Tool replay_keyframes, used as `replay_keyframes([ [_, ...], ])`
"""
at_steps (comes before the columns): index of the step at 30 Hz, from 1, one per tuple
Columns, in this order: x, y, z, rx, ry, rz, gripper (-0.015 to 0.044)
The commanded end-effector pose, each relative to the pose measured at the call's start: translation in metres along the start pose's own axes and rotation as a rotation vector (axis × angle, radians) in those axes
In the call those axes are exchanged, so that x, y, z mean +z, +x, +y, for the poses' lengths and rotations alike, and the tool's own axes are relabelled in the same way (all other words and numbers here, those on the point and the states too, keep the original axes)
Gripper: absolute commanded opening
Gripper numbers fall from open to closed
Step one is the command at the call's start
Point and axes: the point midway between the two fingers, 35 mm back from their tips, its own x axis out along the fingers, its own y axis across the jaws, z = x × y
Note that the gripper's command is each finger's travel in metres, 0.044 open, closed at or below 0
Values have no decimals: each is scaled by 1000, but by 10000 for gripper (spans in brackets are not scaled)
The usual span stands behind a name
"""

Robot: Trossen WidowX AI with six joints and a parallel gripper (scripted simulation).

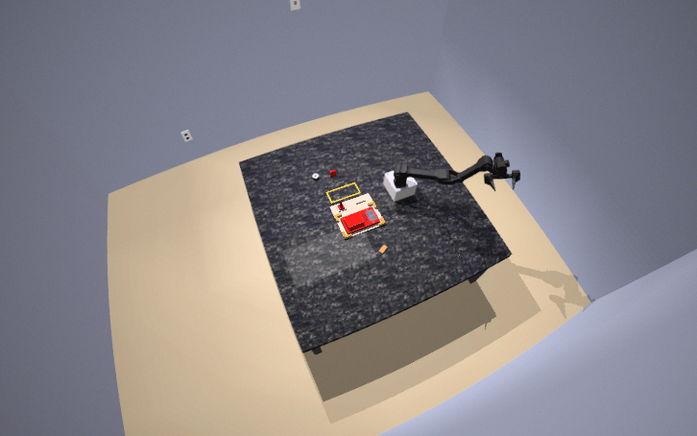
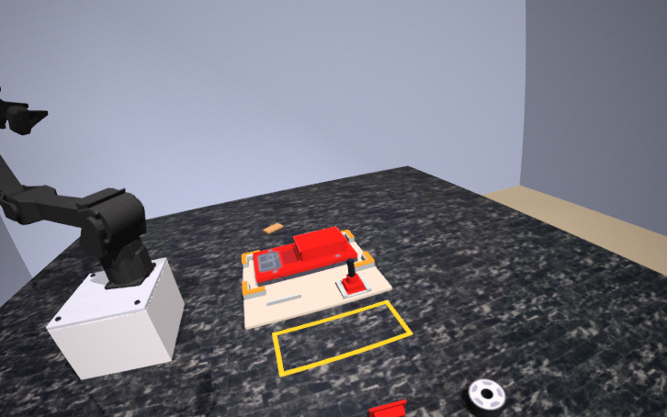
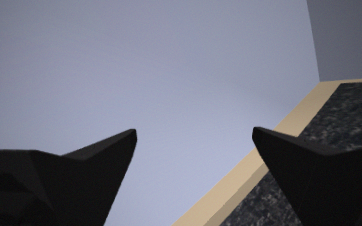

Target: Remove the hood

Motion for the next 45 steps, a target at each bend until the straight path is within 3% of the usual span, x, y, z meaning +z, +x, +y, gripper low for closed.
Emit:
replay_keyframes([
  [1, 2, -1, 0, 4, 13, 0, 440],
  [10, 115, -30, 6, 188, 670, 28, 440],
  [14, 143, -40, 16, 315, 801, 38, 440],
  [22, 245, -63, -14, 456, 1331, 84, 440],
  [34, 400, -77, -123, 684, 2242, 184, 440],
  [45, 491, -56, -268, 898, 3044, 240, 440],
])
